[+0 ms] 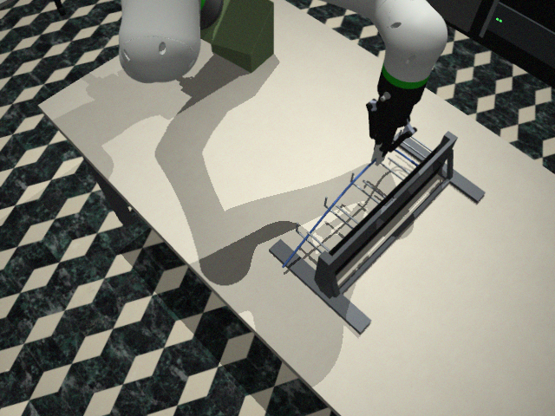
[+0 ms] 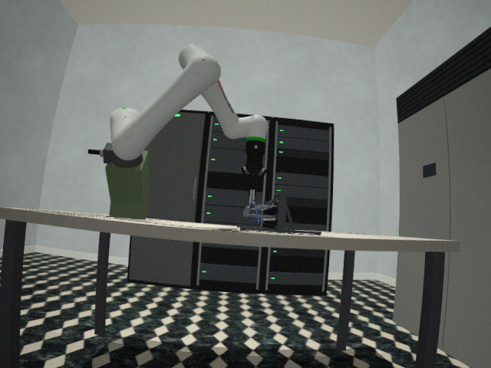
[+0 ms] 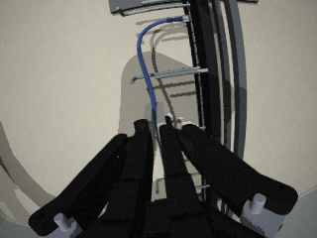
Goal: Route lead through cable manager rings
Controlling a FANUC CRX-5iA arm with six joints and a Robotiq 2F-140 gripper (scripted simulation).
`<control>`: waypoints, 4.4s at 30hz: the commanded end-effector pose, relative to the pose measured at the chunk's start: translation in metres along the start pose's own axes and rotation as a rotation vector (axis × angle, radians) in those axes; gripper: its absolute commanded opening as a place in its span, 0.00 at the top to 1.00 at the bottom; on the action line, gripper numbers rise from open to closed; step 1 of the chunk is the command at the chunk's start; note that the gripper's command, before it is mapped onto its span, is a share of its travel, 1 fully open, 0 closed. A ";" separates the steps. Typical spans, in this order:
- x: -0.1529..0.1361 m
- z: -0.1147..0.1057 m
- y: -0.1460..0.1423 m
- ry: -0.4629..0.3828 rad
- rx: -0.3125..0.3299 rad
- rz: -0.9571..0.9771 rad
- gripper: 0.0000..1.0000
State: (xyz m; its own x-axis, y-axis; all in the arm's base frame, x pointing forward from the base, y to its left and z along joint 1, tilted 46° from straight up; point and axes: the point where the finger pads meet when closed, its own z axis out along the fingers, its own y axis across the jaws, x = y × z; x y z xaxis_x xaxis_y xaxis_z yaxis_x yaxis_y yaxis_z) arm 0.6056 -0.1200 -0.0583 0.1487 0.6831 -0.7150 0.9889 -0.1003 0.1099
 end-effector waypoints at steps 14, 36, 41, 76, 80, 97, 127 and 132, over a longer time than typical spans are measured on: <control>0.000 0.000 0.000 0.001 -0.001 0.000 1.00; -0.009 -0.001 -0.007 0.001 -0.001 -0.022 1.00; -0.009 -0.001 -0.007 0.001 -0.001 -0.022 1.00; -0.009 0.000 -0.007 0.001 -0.001 -0.022 1.00; -0.009 0.001 -0.007 0.001 -0.001 -0.022 1.00; -0.009 0.009 -0.007 0.001 -0.001 -0.022 1.00; -0.009 0.038 -0.007 0.001 -0.001 -0.022 1.00; -0.009 0.044 -0.007 0.001 -0.001 -0.022 1.00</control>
State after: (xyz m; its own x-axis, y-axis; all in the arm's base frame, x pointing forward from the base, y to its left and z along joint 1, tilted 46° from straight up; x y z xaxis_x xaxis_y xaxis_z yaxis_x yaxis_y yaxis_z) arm 0.5968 -0.1559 -0.0810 0.1271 0.6847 -0.7177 0.9919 -0.0855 0.0941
